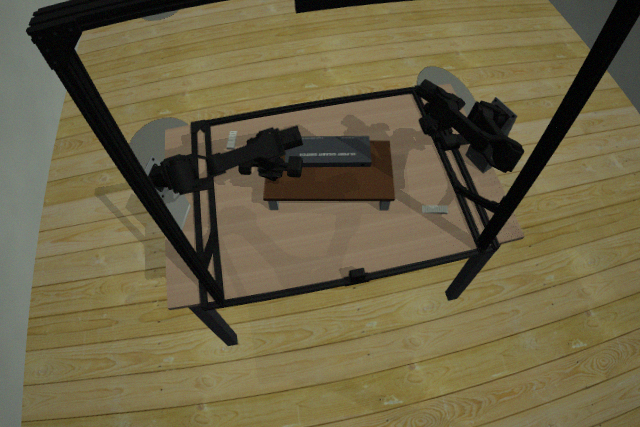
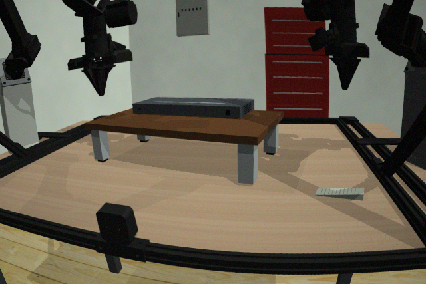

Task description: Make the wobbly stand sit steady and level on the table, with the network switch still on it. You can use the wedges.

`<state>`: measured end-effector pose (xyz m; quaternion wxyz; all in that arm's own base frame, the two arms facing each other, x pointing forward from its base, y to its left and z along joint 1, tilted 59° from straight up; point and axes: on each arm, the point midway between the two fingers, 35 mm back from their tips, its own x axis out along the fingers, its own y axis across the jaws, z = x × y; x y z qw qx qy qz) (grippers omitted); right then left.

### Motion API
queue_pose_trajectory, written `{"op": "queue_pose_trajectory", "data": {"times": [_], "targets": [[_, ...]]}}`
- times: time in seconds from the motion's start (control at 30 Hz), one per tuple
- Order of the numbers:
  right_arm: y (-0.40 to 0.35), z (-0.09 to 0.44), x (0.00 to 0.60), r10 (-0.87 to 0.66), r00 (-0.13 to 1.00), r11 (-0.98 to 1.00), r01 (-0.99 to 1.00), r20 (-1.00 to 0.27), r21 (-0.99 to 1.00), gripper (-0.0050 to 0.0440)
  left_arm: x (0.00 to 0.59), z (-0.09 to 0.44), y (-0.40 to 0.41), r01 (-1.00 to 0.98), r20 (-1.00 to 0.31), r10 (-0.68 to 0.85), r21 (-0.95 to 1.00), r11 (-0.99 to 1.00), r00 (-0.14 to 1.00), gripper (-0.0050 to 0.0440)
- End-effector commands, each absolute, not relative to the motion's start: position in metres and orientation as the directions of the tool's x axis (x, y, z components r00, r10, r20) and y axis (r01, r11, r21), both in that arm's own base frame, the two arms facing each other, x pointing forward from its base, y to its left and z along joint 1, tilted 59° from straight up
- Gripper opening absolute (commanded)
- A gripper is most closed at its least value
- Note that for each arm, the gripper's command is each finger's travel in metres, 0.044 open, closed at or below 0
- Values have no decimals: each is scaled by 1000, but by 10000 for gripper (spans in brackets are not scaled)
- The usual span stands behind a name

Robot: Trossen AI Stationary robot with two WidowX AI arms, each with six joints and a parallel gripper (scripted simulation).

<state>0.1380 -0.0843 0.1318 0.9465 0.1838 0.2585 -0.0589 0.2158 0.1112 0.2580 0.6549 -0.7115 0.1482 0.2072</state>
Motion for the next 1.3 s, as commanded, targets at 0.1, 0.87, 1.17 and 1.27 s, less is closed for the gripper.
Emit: {"op": "queue_pose_trajectory", "data": {"times": [0.1,0.87,1.17,1.27], "targets": [[-84,132,138,-17,859,926,207,-511,317,0,208,241,98,-498,-508,14,-849,-175,861,0],[-84,132,138,-17,859,926,207,-511,317,0,252,215,99,-498,-508,14,-849,-175,861,0],[-84,132,138,-17,859,926,207,-511,317,0,252,215,99,-498,-508,14,-849,-175,861,0],[-84,132,138,-17,859,926,207,-511,317,0,252,215,99,-498,-508,14,-849,-175,861,0]]}}
